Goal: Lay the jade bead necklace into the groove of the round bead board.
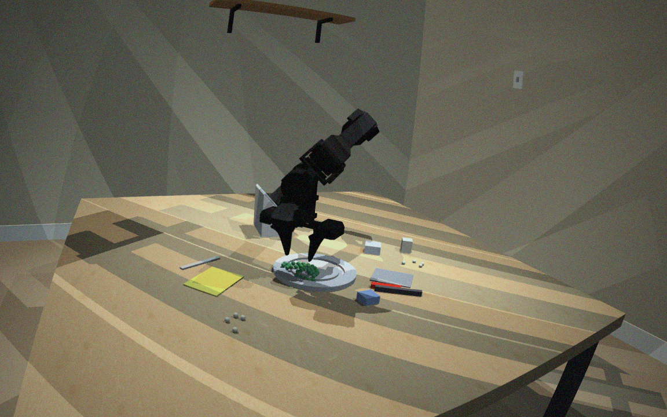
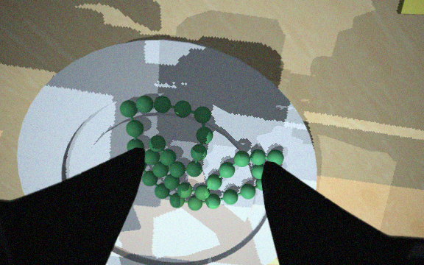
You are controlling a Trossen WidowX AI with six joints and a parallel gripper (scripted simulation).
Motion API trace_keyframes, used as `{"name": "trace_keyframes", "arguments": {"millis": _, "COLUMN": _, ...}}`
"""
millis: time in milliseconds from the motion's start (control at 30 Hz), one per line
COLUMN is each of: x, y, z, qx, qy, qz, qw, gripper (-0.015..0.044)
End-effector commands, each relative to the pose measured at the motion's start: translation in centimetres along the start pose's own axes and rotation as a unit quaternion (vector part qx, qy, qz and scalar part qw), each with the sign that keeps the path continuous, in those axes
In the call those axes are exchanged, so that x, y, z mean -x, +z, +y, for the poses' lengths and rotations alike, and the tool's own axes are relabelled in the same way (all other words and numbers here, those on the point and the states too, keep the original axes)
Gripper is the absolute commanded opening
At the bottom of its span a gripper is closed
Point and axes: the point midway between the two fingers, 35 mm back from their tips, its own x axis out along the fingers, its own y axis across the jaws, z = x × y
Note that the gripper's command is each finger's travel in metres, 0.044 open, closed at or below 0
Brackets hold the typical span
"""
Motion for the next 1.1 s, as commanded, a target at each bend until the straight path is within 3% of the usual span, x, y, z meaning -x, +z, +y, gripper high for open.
{"name": "trace_keyframes", "arguments": {"millis": 0, "x": -0.1, "y": -0.1, "z": 0.2, "qx": 0.008, "qy": -0.002, "qz": -0.001, "qw": 1.0, "gripper": 0.0125}}
{"name": "trace_keyframes", "arguments": {"millis": 1067, "x": -3.7, "y": -0.1, "z": 0.2, "qx": 0.008, "qy": -0.002, "qz": -0.001, "qw": 1.0, "gripper": 0.012}}
